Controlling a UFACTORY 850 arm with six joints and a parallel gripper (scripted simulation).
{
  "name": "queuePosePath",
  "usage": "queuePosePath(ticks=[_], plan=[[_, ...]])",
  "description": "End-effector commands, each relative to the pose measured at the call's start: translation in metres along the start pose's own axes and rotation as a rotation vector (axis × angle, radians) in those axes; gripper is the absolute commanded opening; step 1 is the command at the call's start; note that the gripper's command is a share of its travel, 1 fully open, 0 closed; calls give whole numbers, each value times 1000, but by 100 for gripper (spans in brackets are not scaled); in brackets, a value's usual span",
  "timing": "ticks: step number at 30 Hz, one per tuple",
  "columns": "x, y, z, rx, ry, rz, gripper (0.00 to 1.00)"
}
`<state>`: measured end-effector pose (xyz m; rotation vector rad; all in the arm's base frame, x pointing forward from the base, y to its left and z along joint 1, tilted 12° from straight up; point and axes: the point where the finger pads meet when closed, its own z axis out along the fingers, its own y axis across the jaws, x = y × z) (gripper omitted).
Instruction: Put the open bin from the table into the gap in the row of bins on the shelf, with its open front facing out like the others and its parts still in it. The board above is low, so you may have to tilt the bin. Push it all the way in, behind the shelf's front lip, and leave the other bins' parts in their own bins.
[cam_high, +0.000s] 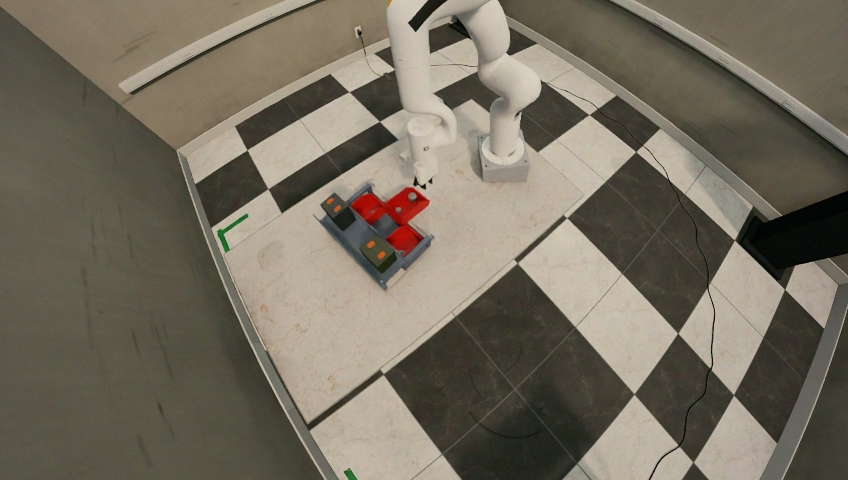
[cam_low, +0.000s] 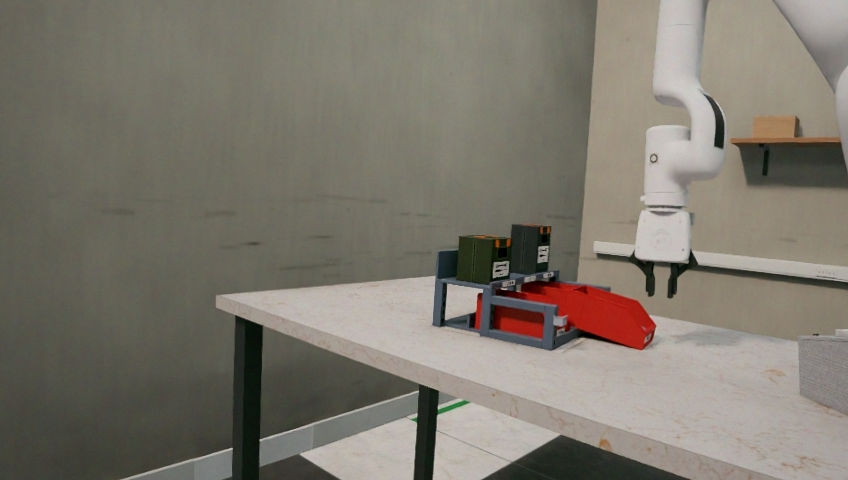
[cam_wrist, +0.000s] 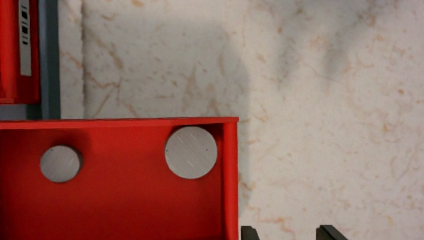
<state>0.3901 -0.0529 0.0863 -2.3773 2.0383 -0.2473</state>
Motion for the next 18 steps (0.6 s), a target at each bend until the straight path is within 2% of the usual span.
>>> queuePosePath(ticks=[1,6,7,11,18], plan=[[0,0,0,44,28,2,34],[0,0,0,44,28,2,34],[0,-2,-1,15,12,0,34],[1,-9,-3,44,28,2,34],[1,-9,-3,44,28,2,34]])
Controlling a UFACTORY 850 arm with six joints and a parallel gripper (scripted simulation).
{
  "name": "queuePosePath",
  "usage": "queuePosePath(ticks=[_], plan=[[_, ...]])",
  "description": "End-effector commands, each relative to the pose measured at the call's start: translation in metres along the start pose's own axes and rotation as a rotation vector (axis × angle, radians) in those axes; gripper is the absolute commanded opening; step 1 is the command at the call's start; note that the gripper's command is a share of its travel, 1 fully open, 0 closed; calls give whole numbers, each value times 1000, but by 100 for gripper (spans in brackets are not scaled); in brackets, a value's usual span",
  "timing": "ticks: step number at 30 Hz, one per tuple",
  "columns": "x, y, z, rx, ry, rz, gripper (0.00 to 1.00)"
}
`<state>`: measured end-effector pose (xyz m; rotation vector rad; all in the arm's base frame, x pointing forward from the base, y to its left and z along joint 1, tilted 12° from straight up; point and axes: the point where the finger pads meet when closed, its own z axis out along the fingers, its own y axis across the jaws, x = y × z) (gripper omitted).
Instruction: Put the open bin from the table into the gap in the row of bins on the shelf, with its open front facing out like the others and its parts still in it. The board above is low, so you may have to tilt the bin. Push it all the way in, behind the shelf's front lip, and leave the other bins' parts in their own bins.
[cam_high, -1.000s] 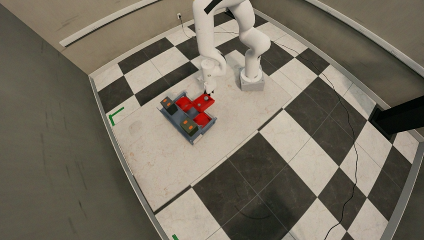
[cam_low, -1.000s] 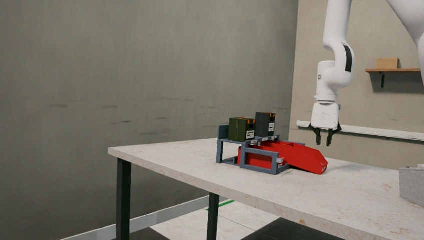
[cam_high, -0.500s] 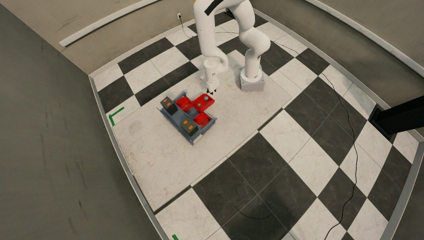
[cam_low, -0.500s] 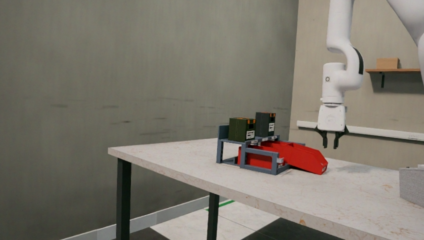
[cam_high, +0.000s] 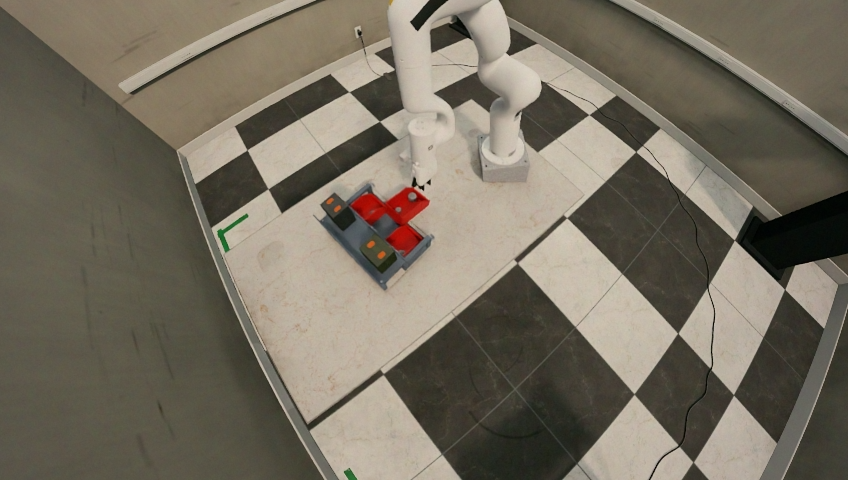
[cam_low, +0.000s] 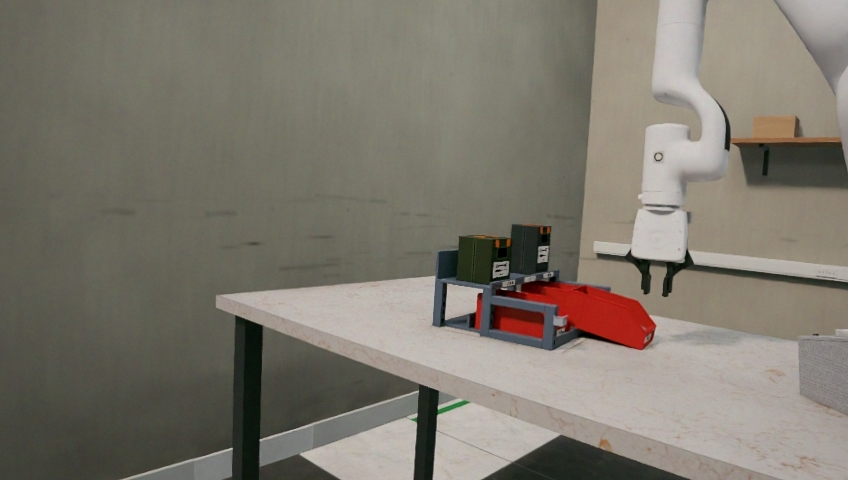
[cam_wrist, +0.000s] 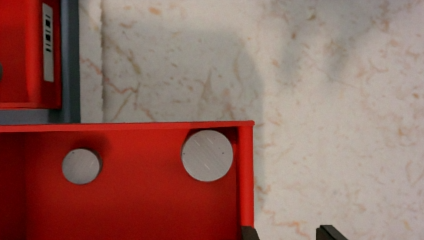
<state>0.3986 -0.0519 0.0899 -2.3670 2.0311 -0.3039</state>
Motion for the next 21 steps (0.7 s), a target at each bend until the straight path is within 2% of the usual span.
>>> queuePosePath(ticks=[1,21], plan=[[0,0,0,14,5,1,34],[1,-5,-1,14,5,1,34]])
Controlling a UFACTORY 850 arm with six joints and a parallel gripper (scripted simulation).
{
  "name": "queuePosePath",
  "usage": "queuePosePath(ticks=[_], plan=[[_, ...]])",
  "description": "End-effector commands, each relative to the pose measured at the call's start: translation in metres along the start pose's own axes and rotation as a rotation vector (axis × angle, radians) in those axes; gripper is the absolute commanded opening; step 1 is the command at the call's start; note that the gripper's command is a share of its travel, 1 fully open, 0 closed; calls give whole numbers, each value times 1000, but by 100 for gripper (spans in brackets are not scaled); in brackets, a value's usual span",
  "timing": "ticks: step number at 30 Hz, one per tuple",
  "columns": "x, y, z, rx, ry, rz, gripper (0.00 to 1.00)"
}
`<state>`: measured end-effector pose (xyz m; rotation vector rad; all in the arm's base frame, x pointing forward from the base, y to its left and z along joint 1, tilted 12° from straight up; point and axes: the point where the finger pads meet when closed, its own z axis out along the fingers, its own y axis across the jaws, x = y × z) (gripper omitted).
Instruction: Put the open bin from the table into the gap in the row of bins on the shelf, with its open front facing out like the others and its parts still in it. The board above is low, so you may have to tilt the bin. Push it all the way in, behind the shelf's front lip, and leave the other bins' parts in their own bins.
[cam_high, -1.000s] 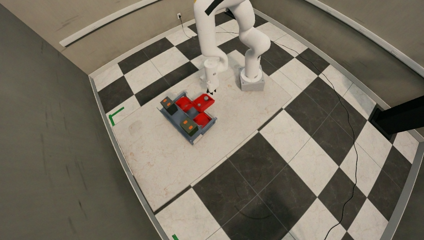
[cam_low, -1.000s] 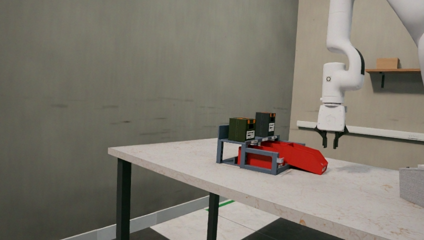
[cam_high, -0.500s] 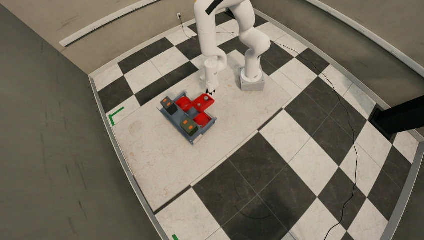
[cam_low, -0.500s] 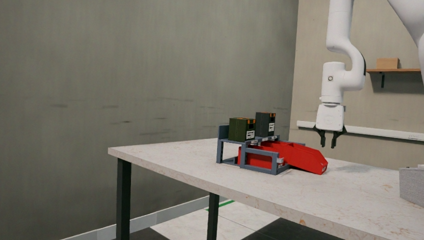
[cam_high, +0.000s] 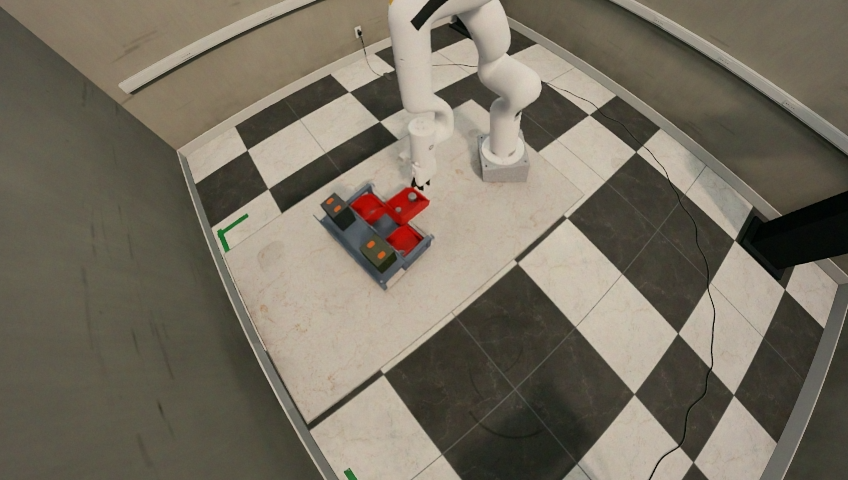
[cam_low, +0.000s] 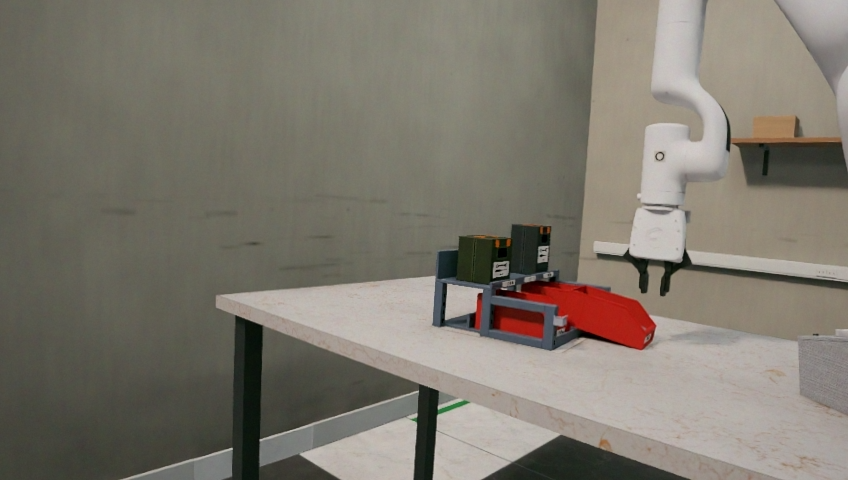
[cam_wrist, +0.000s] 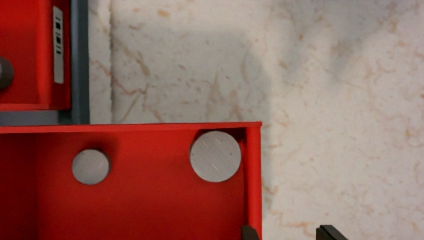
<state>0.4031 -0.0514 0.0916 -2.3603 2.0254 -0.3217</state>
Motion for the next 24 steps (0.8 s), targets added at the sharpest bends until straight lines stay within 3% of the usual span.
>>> queuePosePath(ticks=[1,18,19,24], plan=[[0,-1,0,1,0,0,34],[0,-3,-1,1,0,0,34],[0,-3,-1,2,0,0,100],[0,-3,-1,2,0,0,100]])
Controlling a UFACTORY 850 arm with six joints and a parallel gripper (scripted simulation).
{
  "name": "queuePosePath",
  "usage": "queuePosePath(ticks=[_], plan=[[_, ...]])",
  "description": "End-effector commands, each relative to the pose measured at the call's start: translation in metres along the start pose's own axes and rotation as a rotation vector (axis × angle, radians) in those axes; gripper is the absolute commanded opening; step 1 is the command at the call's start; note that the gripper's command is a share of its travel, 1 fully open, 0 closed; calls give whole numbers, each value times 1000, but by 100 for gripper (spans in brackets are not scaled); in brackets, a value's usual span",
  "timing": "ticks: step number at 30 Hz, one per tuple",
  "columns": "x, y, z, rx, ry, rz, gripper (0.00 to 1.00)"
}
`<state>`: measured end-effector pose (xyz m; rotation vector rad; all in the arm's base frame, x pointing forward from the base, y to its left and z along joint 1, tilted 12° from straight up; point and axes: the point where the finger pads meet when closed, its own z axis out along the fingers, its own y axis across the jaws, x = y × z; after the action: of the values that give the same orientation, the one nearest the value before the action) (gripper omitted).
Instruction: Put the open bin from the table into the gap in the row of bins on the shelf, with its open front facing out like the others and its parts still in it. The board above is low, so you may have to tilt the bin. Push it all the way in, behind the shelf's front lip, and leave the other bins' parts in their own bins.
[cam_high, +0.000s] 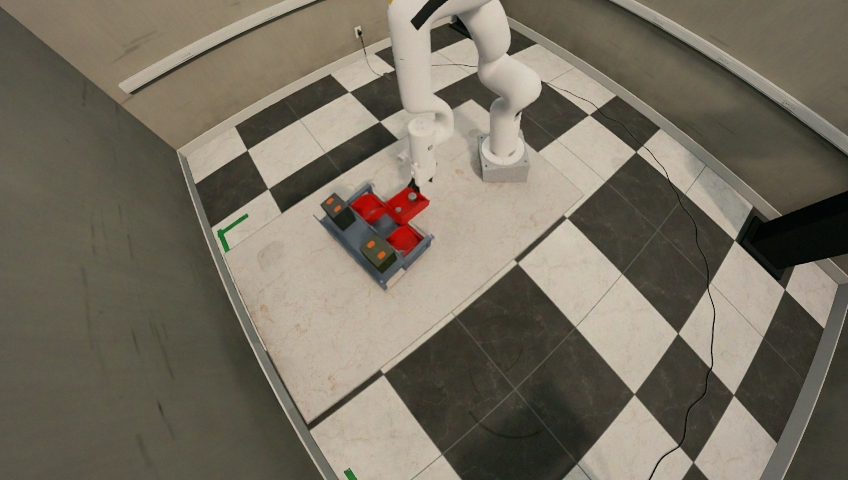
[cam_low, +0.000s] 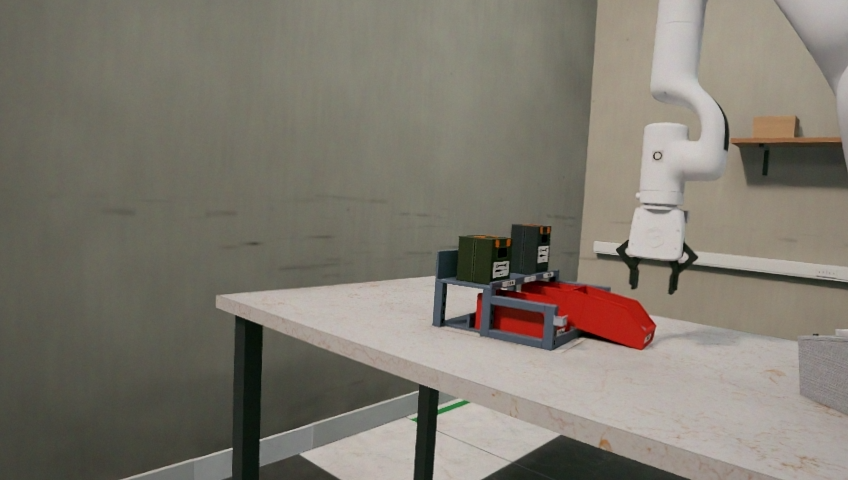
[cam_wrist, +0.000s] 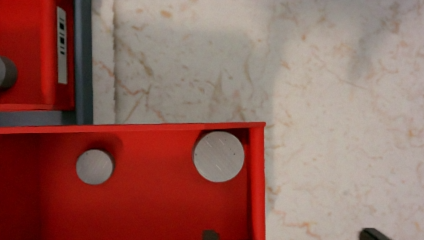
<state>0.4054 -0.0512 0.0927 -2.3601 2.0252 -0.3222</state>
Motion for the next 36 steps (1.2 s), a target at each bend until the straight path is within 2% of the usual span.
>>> queuePosePath(ticks=[1,11,16,28,29,33,36], plan=[[0,-1,0,1,0,0,100],[0,-1,0,1,0,0,100],[0,2,55,158,0,0,100],[0,2,55,158,0,0,100],[0,1,60,-11,-7,-9,100],[1,4,84,158,0,0,100],[1,4,84,158,0,0,100]])
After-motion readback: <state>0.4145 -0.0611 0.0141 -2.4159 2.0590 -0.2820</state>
